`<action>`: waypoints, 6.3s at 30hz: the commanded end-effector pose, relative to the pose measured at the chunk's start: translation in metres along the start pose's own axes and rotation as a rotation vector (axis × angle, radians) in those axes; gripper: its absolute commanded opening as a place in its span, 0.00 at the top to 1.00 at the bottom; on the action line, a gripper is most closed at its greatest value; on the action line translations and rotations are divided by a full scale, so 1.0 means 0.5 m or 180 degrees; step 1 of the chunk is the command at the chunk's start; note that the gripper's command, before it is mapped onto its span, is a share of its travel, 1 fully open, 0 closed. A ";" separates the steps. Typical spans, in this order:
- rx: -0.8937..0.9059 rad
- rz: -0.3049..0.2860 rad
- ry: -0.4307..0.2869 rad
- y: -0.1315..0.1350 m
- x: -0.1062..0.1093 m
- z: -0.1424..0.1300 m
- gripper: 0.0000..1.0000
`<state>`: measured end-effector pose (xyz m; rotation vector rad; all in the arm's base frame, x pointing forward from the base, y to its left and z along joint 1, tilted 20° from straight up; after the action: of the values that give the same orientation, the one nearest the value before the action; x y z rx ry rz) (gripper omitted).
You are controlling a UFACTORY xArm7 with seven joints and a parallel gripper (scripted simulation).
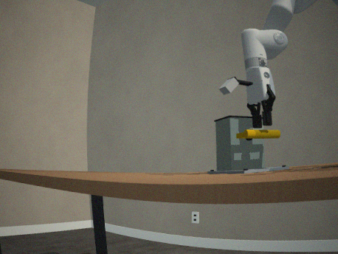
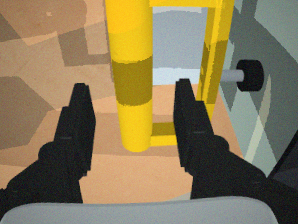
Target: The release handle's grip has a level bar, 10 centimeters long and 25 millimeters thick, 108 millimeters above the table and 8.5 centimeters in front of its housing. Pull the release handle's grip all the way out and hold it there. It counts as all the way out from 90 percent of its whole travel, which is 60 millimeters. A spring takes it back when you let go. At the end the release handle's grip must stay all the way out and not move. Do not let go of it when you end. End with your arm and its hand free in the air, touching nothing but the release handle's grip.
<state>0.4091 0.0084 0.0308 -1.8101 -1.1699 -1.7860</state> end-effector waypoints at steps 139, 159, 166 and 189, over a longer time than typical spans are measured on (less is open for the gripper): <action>0.0001 -0.0007 0.0010 -0.008 -0.080 0.000 1.00; 0.0001 -0.0007 0.0010 -0.084 -0.080 -0.019 1.00; 0.0001 -0.0007 0.0010 -0.105 -0.080 -0.024 1.00; 0.0001 -0.0007 0.0010 -0.114 -0.080 -0.026 1.00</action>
<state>0.3655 0.0185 -0.0218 -1.8095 -1.1718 -1.7909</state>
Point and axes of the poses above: the point where the finger pads meet when closed, its own x axis back along the fingers, its own y axis across the jaws, z = x × y, the point moved 3 cm from there along x, back along the fingers, and after that the axes turned 14 degrees about -x, right-handed, at the moved point
